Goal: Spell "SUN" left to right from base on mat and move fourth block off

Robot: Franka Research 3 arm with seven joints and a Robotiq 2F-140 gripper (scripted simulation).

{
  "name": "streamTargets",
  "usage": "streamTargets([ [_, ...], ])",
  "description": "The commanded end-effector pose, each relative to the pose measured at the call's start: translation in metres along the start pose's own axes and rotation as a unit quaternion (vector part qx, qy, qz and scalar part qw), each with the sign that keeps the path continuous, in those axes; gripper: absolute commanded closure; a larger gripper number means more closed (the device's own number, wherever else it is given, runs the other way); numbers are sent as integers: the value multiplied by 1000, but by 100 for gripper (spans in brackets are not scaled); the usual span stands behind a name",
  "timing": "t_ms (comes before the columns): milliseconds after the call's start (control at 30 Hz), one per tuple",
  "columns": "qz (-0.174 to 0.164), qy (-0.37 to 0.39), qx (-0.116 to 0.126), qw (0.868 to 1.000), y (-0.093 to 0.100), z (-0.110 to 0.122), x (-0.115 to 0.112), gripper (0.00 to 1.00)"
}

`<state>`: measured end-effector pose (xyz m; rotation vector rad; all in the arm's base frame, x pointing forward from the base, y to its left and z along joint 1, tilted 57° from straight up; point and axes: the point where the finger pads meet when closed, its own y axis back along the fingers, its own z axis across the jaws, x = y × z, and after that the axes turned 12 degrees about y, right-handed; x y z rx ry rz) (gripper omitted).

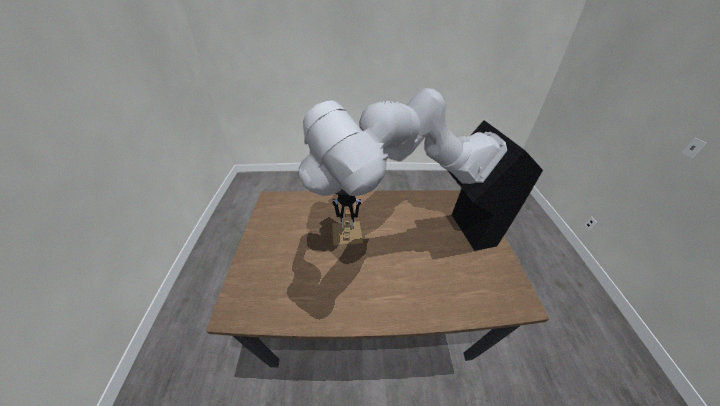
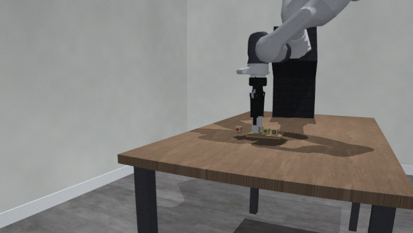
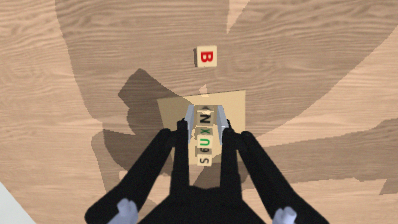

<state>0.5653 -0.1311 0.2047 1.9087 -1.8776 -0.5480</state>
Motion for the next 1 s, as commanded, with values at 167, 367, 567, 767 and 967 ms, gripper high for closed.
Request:
streamTargets([
  [167, 0, 2, 0, 1000, 23, 0, 0, 75],
  [367, 0, 2, 0, 1000, 44, 0, 0, 75],
  [567, 0, 2, 0, 1000, 74, 0, 0, 75],
  [767, 0, 2, 0, 1000, 88, 0, 0, 75],
  [967, 0, 2, 0, 1000, 89, 0, 0, 0],
])
